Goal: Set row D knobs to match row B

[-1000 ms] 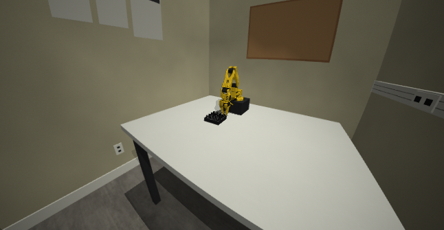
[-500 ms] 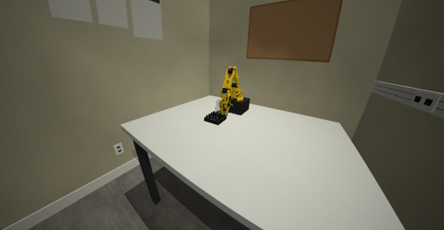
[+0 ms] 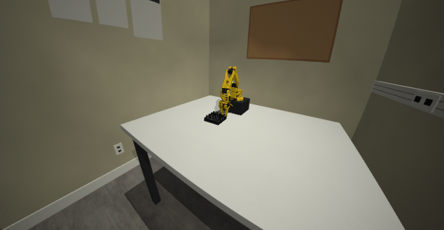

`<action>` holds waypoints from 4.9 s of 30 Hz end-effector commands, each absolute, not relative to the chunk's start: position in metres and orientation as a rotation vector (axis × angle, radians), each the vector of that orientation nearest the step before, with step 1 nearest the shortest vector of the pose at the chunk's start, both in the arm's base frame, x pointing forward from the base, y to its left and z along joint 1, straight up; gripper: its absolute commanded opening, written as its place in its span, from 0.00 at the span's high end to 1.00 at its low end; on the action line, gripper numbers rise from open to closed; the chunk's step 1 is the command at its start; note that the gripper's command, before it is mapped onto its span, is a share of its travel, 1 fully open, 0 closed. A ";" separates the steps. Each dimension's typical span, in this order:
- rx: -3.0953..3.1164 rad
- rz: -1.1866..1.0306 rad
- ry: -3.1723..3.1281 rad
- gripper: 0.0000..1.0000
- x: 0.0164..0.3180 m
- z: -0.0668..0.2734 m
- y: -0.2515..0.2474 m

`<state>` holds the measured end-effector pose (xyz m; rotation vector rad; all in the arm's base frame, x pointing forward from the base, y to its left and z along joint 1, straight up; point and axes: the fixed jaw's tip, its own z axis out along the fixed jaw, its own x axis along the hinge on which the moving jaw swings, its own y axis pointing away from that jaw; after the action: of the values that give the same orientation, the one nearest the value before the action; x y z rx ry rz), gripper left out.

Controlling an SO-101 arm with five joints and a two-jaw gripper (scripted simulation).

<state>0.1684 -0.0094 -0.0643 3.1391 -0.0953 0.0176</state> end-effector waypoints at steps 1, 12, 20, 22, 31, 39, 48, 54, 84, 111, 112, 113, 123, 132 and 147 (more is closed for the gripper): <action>3.141 0.001 -0.081 0.90 0.168 -0.065 -0.008; 3.141 0.001 -0.081 0.90 0.167 -0.064 -0.008; 3.141 0.001 -0.081 0.90 0.167 -0.064 -0.008; 3.141 0.001 -0.081 0.90 0.166 -0.064 -0.008; 3.141 0.001 -0.081 0.90 0.166 -0.063 -0.008; 3.141 0.001 -0.081 0.90 0.166 -0.063 -0.006; 3.141 0.001 -0.081 0.90 0.166 -0.063 -0.005; 3.141 0.001 -0.081 0.91 0.166 -0.063 -0.005; 3.139 0.001 -0.135 0.99 0.166 -0.063 -0.005; 3.035 0.001 -0.812 0.99 0.163 -0.063 -0.004; 3.028 0.001 -0.838 0.99 0.163 -0.063 -0.004; 3.020 0.001 -0.864 0.99 0.163 -0.063 -0.004; 2.953 0.001 -1.073 0.99 0.163 -0.063 -0.004; 2.871 0.001 -1.276 0.99 0.162 -0.063 -0.003; 2.694 0.001 -1.617 0.99 0.161 -0.063 -0.002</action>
<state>0.1620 -0.0040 -0.0643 2.7350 -1.5472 0.0149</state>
